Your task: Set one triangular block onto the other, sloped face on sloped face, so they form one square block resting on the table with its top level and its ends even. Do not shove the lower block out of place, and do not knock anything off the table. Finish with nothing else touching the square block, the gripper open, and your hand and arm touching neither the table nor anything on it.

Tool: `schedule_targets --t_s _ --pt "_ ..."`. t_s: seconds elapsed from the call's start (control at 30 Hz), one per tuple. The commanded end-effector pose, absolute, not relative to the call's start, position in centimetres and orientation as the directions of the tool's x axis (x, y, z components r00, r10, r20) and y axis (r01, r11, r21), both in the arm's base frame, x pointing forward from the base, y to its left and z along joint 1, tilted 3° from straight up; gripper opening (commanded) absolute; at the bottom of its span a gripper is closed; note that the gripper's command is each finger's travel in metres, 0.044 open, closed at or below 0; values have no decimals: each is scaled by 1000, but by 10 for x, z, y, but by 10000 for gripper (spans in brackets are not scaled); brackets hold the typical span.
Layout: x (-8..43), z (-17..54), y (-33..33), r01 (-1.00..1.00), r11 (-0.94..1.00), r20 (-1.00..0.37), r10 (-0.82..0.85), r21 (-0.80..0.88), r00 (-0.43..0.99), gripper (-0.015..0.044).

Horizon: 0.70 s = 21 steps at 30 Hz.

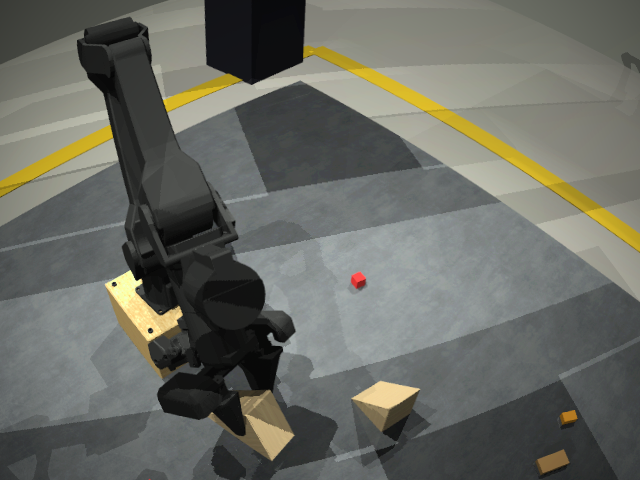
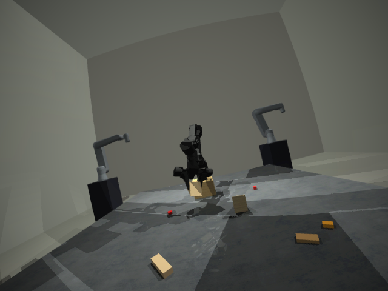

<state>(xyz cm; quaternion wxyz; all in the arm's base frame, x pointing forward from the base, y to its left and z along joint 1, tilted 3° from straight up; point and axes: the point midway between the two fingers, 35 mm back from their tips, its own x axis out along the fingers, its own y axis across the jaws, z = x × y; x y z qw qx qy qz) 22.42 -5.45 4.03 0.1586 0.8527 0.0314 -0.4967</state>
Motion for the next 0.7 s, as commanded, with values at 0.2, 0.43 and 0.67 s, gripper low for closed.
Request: schedule_targets --t_s 0.2,0.43,0.67 --pt "227 42 -55 500 -797 -884 -87 339 460 0" --pt "228 42 -55 676 -634 -901 -77 375 427 0" --pt "229 42 -55 815 -435 -917 -68 382 393 0"
